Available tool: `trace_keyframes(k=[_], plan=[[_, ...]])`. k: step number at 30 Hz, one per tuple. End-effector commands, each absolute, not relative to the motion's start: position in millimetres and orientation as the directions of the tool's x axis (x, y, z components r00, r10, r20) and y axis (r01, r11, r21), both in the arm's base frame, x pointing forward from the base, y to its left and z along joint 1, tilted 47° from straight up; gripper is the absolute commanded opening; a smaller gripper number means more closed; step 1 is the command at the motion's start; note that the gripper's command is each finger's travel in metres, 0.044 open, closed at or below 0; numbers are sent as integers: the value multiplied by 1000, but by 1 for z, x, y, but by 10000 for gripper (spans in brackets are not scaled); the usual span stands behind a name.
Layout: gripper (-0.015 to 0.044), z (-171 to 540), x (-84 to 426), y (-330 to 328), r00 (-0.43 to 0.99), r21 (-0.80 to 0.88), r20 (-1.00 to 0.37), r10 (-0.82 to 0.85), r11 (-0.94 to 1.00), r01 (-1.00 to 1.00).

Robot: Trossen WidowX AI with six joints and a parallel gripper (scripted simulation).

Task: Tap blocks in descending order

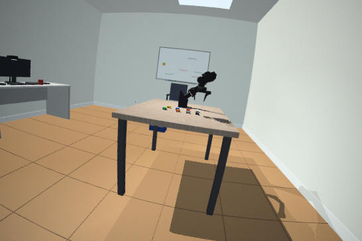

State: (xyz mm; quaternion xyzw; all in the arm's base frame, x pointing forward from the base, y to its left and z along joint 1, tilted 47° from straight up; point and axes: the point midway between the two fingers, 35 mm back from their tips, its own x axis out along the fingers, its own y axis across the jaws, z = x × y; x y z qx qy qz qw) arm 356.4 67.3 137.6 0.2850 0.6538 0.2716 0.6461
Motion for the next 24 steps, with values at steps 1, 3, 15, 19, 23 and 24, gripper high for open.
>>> trace_keyframes(k=[1, 3, 15, 19, 23, 24], plan=[[400, 138, 357, 68, -2, 727, -686, 727, 686, 27], [400, 138, 357, 68, -2, 727, -686, 727, 686, 27], [400, 76, 355, 9, -2, 724, -689, 725, 689, 27], [400, 76, 355, 9, -2, 724, -689, 725, 689, 27], [400, 76, 355, 9, -2, 724, -689, 725, 689, 27], [400, 76, 355, 9, -2, 724, -689, 725, 689, 27]])
